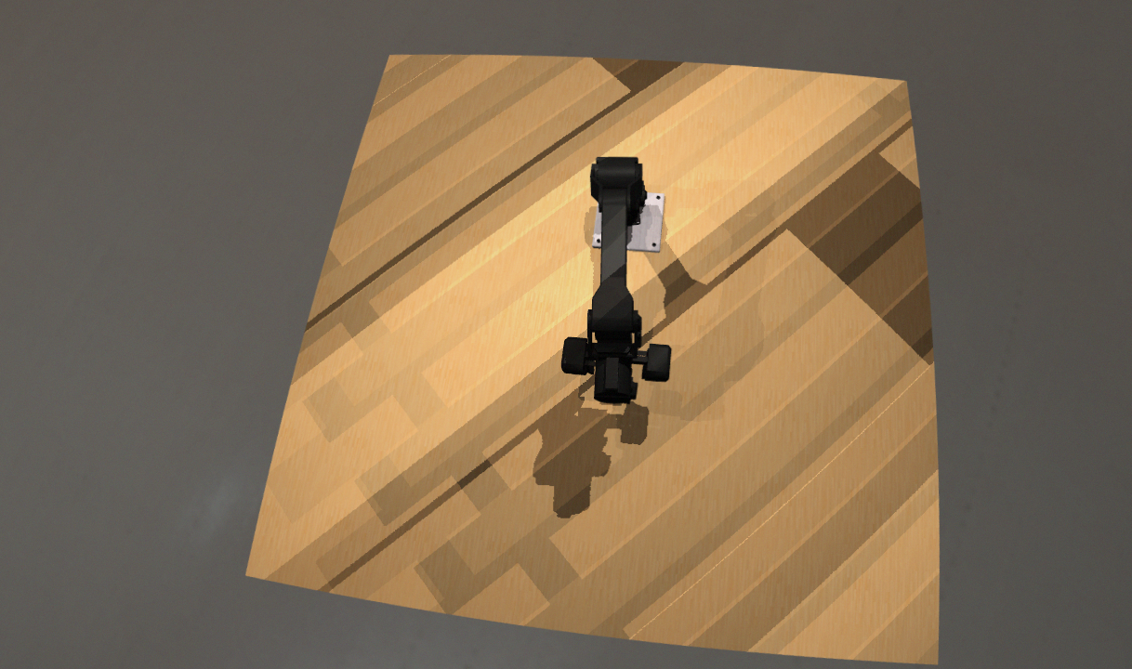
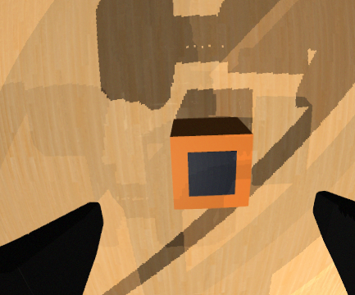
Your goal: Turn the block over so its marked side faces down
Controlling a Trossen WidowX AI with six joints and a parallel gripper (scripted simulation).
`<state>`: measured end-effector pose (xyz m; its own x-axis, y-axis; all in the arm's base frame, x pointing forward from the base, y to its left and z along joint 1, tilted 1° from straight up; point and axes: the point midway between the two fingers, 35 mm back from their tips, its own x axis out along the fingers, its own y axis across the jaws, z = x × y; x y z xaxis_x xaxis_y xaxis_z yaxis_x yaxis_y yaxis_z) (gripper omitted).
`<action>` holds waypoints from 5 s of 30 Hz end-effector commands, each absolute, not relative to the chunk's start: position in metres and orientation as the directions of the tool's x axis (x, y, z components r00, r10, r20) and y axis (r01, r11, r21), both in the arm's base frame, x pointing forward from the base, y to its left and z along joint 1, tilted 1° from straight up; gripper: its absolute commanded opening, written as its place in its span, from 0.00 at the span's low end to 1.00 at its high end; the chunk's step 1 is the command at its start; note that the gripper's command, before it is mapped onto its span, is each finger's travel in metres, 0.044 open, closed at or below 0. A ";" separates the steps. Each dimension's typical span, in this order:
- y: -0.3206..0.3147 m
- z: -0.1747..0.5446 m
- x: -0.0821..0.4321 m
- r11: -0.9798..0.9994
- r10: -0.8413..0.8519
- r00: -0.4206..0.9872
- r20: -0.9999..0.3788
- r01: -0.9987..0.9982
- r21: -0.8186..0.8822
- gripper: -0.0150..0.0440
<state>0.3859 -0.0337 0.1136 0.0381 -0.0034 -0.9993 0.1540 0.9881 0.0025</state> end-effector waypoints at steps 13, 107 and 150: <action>-0.036 0.084 0.388 0.987 -0.009 0.045 -0.999 0.158 -0.001 1.00; -0.035 0.083 0.384 0.988 -0.087 0.536 -0.840 0.157 -0.001 0.25; -0.035 0.056 0.382 0.987 -0.142 0.883 -0.447 0.158 -0.001 0.25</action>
<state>0.3817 -0.0344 0.0544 0.8803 -0.1372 -0.4541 0.1555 0.9878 0.0028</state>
